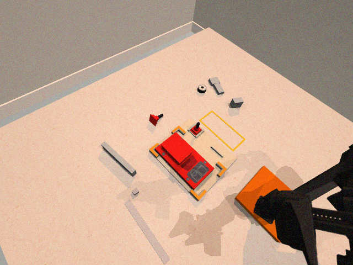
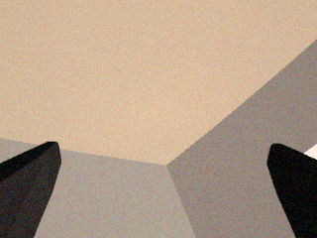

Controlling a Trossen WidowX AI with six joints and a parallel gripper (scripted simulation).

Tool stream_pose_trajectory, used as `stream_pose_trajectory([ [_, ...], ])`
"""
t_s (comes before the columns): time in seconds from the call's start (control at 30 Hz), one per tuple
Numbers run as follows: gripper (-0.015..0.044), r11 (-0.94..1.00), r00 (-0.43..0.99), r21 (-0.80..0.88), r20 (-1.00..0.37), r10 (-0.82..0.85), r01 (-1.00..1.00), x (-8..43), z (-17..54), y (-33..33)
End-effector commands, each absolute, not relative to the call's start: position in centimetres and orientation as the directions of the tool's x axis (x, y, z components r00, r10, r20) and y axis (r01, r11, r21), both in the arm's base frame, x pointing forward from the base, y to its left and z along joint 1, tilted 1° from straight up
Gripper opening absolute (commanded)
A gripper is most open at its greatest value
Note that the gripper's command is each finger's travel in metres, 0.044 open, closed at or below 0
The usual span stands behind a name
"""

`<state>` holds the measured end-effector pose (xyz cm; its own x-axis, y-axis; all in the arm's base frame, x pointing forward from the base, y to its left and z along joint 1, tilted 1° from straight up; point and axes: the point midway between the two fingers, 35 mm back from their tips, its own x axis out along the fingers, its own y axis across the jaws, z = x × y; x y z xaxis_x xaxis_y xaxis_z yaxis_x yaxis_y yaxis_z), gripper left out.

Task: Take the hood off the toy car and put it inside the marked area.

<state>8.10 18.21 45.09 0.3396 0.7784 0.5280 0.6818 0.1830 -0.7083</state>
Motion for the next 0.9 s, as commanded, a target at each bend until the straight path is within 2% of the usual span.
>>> stream_pose_trajectory([
  [0.0, 0.0440, 0.180, 0.346, -0.718, 0.520, 0.781, 0.673, 8.3, 45.0, 18.4],
  [0.07, 0.0440, 0.154, 0.393, -0.788, 0.454, 0.799, 0.596, 9.8, 44.3, 19.5],
  [0.23, 0.0440, 0.062, 0.563, -0.970, 0.187, 0.805, 0.233, 15.8, 41.0, 22.4],
  [0.4, 0.0440, 0.040, 0.688, -0.987, -0.081, 0.722, -0.159, 22.2, 36.8, 22.9],
  [0.6, 0.0440, 0.169, 0.747, -0.825, -0.375, 0.550, -0.539, 29.0, 31.3, 20.7],
  [0.77, 0.0440, 0.400, 0.702, -0.577, -0.598, 0.387, -0.712, 32.9, 26.6, 17.6],
  [0.87, 0.0440, 0.587, 0.626, -0.388, -0.730, 0.275, -0.711, 34.8, 23.5, 14.9],
])
